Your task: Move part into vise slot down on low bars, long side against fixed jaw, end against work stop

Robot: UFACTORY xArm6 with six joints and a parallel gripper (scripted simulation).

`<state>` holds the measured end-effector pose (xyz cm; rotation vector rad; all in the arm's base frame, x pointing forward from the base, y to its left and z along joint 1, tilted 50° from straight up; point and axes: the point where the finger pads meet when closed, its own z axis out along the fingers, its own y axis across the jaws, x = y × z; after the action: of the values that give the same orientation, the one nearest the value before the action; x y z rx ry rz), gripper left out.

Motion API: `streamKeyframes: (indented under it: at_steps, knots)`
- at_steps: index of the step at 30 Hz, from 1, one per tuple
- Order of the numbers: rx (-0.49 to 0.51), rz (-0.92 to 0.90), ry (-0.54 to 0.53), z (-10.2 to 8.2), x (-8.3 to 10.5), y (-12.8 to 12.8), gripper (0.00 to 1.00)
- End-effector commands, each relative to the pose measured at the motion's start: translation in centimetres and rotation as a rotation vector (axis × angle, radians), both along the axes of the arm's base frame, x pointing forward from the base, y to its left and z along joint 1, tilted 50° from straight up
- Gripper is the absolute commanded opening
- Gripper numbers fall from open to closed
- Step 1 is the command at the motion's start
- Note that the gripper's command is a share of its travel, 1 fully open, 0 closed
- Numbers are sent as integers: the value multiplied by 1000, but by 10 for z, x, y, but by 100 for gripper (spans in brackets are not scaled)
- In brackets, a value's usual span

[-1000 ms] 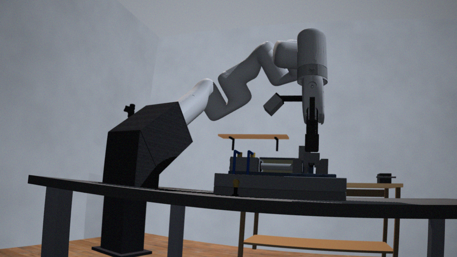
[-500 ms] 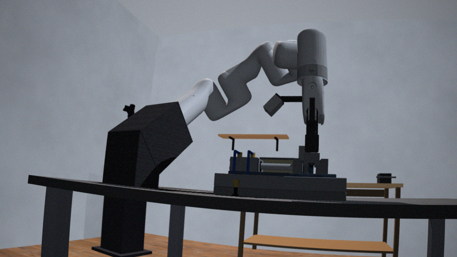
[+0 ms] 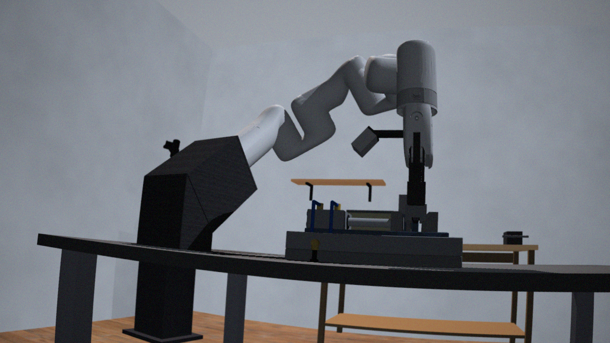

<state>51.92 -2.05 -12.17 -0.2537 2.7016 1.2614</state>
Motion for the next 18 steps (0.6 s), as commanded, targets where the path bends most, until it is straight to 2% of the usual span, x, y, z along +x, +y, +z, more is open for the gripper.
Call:
streamKeyframes:
  at_steps: [1, 18]
  knots:
    - [-2, -2, -3, 0, 1, 0, 0]
    - [-2, -2, -3, -2, 2, 2, 0]
